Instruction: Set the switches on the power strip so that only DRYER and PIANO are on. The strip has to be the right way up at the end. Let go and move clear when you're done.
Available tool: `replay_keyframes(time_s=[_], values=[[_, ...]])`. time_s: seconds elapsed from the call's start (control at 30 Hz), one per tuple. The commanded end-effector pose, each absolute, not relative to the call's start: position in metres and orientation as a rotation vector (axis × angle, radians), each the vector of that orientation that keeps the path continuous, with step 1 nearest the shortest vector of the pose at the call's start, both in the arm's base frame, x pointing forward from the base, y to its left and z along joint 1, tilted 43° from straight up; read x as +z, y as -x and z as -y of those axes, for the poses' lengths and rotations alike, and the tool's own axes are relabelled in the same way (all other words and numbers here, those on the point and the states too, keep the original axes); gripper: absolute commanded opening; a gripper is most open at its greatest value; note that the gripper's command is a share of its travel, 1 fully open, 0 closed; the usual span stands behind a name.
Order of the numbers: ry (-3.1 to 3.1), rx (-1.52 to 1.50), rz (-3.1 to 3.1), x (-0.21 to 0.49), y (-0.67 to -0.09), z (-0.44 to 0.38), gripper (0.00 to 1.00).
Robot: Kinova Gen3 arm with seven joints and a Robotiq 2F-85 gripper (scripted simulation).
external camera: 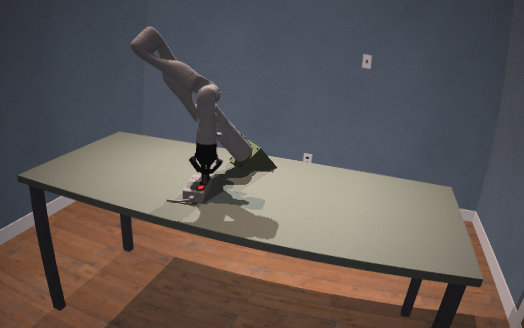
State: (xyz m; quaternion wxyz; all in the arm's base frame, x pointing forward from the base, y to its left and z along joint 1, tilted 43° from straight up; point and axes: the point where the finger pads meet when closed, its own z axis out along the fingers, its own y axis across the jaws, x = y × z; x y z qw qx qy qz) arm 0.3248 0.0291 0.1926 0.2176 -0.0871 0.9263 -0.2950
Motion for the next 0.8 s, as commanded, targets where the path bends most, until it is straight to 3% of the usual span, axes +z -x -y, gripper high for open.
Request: replay_keyframes(time_s=[0.0, 0.77], values=[[0.240, -0.819, -2.566, 0.192, -0.325, -0.028, 0.00], [0.240, -0.819, -2.566, 0.216, -0.310, -0.045, 0.00]])
